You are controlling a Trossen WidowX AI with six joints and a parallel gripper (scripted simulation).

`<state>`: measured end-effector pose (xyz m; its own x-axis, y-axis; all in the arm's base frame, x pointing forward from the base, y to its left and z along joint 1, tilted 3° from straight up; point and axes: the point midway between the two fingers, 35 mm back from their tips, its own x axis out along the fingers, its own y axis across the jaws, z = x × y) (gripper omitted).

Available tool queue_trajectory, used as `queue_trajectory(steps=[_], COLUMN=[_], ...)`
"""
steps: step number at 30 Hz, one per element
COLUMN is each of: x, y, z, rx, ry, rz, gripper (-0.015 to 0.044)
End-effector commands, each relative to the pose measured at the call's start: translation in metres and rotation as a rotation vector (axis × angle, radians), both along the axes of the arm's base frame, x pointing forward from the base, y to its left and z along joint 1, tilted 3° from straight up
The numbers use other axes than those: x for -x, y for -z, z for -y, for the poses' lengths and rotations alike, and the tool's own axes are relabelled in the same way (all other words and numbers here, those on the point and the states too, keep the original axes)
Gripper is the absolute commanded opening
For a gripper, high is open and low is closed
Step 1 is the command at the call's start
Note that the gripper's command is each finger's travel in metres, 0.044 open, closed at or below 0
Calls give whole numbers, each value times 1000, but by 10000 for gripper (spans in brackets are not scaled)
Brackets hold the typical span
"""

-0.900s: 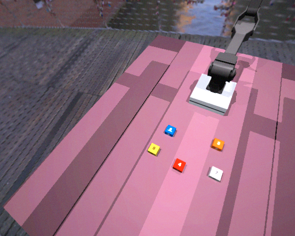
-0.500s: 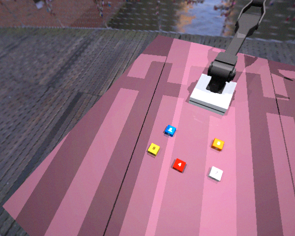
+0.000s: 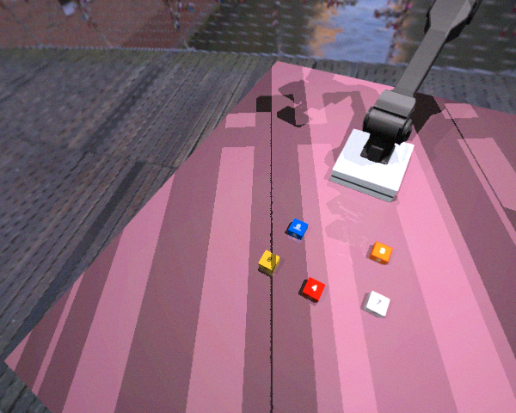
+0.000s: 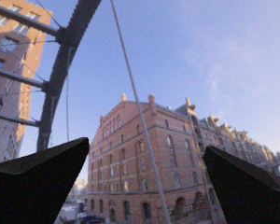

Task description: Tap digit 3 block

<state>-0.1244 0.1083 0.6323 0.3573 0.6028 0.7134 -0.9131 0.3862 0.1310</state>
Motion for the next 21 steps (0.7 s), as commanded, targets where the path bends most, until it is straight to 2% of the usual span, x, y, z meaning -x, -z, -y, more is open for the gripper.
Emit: queue_trajectory(steps=[1, 11, 21], x=[-75, -229, -356], y=[-2, 34, 127], z=[13, 49, 94], rx=[-21, 18, 185], ry=[119, 394, 652], rz=[-130, -436, -794], gripper=[400, 400, 400])
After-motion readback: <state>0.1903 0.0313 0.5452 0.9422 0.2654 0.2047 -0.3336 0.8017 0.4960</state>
